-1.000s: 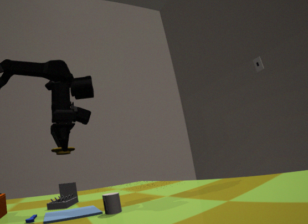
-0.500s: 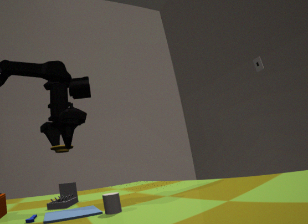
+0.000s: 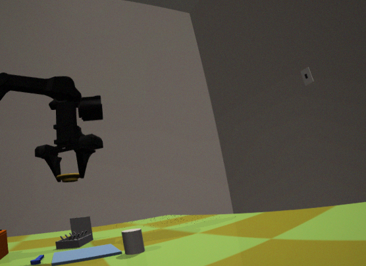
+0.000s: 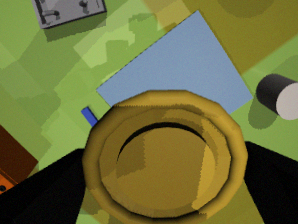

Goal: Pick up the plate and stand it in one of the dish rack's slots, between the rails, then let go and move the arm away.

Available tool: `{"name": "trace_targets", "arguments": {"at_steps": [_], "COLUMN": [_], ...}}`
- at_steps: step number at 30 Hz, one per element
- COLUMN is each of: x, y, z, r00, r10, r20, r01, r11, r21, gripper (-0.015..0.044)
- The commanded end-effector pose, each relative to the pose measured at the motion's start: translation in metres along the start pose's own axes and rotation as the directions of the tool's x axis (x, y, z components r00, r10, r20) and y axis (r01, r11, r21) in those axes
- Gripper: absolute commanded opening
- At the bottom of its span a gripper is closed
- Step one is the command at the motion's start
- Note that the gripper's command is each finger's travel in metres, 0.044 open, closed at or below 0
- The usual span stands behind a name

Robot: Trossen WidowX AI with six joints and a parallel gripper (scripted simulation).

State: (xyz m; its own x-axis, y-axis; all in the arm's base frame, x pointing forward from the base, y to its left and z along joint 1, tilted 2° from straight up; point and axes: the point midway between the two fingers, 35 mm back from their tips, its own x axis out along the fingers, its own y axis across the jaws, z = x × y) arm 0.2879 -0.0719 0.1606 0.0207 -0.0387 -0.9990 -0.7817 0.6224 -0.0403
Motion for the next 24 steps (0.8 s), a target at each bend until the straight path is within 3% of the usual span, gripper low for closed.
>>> {"name": "trace_targets", "arguments": {"at_steps": [1,12,24], "x": [0.002,0.002,0.002], "y": [0.008,0.025,0.043], "z": [0.003,0.011,0.019], "r00": [1.0,1.0,1.0], "r10": [0.007,0.008,0.009], "r20": [-0.006,-0.004,-0.003], "r01": [-0.007,-0.009,-0.008], "r11": [0.989,0.862,0.581], "r21": [-0.148,-0.508,-0.814], "gripper": [0.0,0.0,0.0]}}
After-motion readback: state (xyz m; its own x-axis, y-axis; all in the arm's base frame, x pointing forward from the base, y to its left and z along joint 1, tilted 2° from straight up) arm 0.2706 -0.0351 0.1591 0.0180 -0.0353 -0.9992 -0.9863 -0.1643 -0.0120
